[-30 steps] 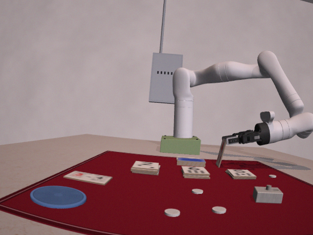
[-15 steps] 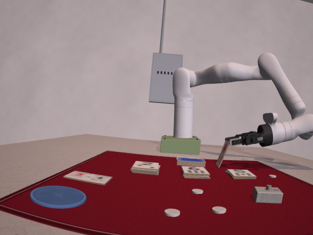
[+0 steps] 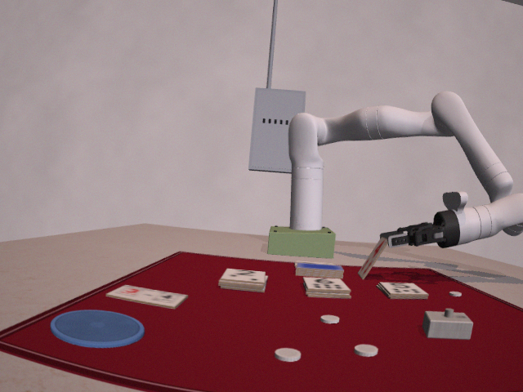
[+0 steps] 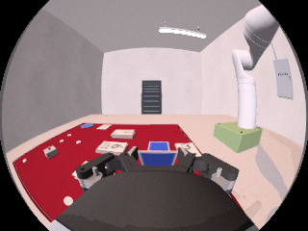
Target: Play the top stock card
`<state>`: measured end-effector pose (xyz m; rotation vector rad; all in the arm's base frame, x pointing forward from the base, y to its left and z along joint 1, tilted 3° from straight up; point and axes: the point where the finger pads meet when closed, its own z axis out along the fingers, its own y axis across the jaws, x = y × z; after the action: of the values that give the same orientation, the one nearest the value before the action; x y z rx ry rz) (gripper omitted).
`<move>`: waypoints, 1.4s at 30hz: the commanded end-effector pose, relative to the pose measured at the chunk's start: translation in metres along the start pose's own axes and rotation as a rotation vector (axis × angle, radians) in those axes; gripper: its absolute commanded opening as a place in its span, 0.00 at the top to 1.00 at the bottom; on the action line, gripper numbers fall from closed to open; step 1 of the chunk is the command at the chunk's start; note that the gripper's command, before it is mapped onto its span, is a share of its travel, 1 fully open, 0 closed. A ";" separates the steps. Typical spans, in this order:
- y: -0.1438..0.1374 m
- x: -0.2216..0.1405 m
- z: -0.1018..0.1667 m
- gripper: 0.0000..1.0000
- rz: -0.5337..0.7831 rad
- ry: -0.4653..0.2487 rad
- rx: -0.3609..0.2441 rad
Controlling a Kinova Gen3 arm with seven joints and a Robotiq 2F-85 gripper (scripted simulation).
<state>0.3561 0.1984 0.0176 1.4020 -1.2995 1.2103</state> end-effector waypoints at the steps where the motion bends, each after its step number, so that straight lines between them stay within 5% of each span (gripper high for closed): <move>1: 0.002 -0.002 -0.002 0.29 -0.006 0.001 -0.005; 42: 0.002 -0.006 -0.006 0.29 -0.006 -0.002 -0.005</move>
<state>0.3552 0.2042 0.0117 1.4038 -1.2973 1.2107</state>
